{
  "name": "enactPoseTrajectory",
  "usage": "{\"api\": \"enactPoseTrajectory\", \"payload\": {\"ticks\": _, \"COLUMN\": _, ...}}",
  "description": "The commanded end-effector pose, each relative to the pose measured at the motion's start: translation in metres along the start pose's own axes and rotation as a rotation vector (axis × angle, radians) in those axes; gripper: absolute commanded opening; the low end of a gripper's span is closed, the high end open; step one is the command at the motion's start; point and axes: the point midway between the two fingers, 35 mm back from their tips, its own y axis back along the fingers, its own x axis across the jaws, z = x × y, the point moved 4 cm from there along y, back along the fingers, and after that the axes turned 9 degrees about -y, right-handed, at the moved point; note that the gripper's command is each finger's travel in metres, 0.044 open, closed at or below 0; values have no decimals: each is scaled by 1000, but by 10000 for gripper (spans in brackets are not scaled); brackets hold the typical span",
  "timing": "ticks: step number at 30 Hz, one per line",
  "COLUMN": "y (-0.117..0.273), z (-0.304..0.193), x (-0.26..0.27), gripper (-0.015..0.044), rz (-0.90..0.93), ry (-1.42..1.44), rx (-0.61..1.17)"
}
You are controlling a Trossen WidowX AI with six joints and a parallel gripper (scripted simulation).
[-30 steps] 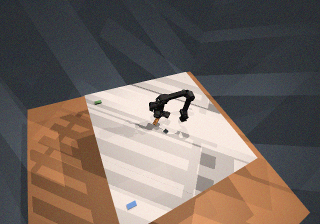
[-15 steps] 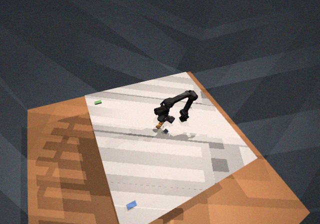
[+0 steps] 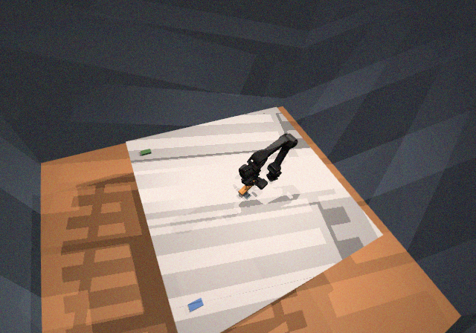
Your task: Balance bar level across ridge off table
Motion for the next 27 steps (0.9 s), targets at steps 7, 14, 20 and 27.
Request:
{"api": "enactPoseTrajectory", "payload": {"ticks": 7, "y": -7, "z": -6, "x": 10, "gripper": 0, "rz": -1, "ry": -32, "rx": -3}}
{"api": "enactPoseTrajectory", "payload": {"ticks": 14, "y": -18, "z": -6, "x": 11, "gripper": 0, "rz": -1, "ry": -32, "rx": -3}}
{"api": "enactPoseTrajectory", "payload": {"ticks": 20, "y": -27, "z": -6, "x": 11, "gripper": 0, "rz": -1, "ry": -33, "rx": -3}}
{"api": "enactPoseTrajectory", "payload": {"ticks": 27, "y": -38, "z": -6, "x": 11, "gripper": 0, "rz": -1, "ry": -34, "rx": -3}}
